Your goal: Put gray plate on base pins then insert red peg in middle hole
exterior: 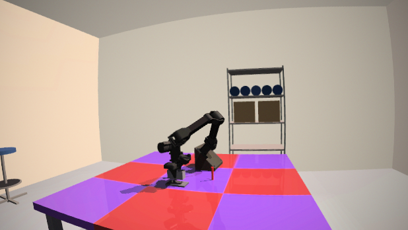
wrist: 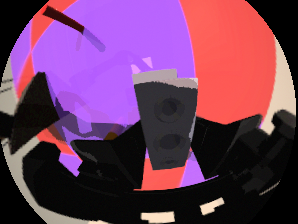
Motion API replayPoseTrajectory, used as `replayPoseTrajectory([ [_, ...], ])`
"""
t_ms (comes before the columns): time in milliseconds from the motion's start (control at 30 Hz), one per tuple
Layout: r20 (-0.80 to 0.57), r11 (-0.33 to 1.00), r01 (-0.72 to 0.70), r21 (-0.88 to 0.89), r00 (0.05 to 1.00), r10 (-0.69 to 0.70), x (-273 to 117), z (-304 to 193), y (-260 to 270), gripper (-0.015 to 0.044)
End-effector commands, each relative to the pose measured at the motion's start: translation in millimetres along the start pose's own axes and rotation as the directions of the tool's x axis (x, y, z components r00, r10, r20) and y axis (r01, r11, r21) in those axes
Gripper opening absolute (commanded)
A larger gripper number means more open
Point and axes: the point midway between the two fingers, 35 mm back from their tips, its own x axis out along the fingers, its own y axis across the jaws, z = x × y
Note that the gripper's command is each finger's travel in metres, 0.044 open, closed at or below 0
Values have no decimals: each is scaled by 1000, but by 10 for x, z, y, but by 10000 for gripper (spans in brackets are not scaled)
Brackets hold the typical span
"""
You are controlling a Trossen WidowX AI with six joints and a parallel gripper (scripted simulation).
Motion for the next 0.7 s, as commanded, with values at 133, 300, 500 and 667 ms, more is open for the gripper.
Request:
replayPoseTrajectory([
  [133,5,1000,-6,9,1000,6,130,5,30,0],
  [300,6,1000,-6,9,1000,6,212,6,32,0],
  [500,6,1000,-6,9,1000,6,272,-1,36,0],
  [667,6,1000,-6,9,1000,6,300,-15,36,0],
])
